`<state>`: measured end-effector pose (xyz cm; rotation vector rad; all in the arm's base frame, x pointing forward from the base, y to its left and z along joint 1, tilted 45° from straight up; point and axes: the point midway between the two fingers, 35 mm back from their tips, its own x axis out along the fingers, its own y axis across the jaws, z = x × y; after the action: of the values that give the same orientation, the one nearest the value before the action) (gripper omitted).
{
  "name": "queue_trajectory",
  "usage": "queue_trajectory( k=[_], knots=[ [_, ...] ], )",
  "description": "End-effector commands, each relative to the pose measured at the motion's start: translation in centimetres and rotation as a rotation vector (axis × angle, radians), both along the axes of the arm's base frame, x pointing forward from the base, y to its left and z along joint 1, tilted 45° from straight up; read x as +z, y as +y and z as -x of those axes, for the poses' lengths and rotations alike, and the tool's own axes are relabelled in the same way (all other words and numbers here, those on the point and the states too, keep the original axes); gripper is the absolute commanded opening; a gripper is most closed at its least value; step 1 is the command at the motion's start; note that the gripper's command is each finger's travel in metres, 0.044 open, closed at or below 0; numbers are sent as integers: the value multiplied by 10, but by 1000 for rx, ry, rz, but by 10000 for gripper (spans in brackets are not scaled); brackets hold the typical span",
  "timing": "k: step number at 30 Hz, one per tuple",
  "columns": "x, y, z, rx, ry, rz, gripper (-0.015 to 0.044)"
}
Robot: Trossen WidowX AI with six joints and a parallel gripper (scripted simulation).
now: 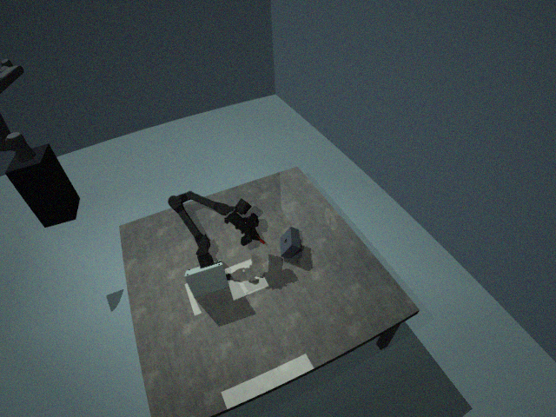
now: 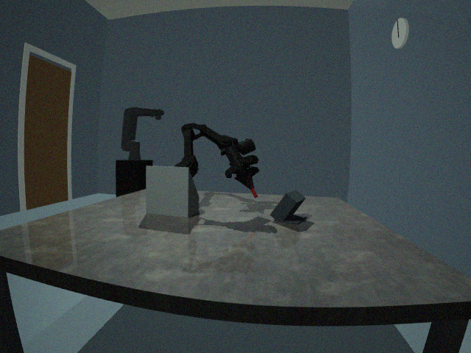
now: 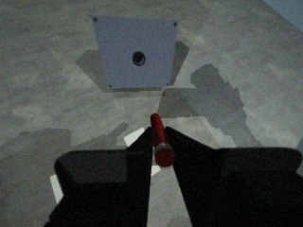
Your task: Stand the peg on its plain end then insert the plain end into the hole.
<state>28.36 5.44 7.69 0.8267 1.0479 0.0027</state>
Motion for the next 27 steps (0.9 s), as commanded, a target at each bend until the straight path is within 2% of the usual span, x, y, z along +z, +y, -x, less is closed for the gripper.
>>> queue_trajectory(
  k=[1,27],
  knots=[
    [-2,-1,-2,-34,-14,-4,0],
    [1,-6,-21,-180,-108,-43,0]
  ],
)
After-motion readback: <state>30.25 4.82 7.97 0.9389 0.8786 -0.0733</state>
